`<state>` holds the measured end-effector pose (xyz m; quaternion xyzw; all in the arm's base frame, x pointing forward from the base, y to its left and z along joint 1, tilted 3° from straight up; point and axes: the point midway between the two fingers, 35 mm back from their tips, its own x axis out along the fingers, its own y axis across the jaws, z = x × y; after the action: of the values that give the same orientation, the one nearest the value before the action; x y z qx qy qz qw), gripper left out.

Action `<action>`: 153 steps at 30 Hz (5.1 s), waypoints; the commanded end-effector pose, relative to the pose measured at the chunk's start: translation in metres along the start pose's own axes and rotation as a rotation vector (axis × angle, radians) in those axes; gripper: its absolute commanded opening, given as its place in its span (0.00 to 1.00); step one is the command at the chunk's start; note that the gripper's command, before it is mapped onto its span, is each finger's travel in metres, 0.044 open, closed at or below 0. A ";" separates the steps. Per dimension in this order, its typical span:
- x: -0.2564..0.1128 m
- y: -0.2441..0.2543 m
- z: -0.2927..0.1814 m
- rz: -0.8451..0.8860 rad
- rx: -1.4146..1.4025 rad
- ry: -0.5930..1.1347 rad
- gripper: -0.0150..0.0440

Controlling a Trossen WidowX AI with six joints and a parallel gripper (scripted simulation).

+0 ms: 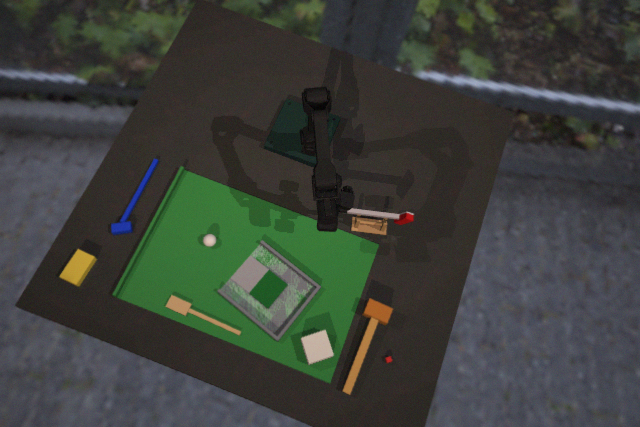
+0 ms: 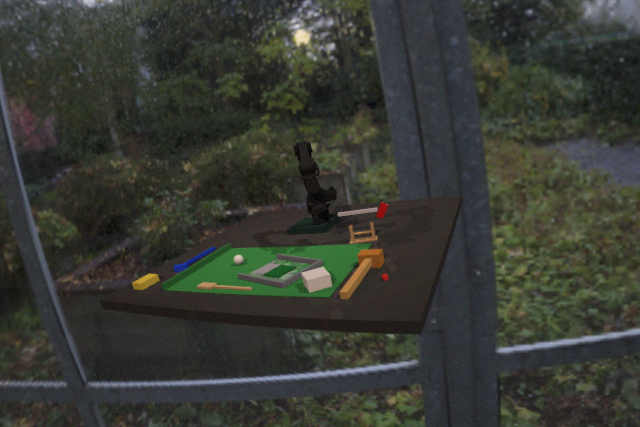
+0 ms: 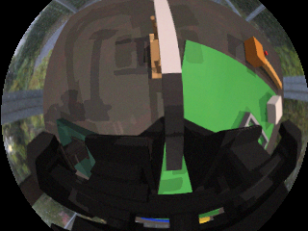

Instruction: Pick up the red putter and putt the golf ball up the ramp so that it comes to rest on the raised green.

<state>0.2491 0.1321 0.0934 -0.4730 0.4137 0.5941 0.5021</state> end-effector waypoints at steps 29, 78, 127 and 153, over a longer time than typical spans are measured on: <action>-0.061 -0.018 -0.112 -0.113 0.743 0.071 0.25; -0.127 0.086 -0.308 -0.300 2.123 0.171 0.25; -0.067 0.092 -0.335 -0.301 2.125 0.171 0.25; -0.037 0.028 -0.237 -0.294 2.123 0.159 0.25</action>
<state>0.2584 -0.1182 0.0795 0.1175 0.6921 -0.1612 0.6937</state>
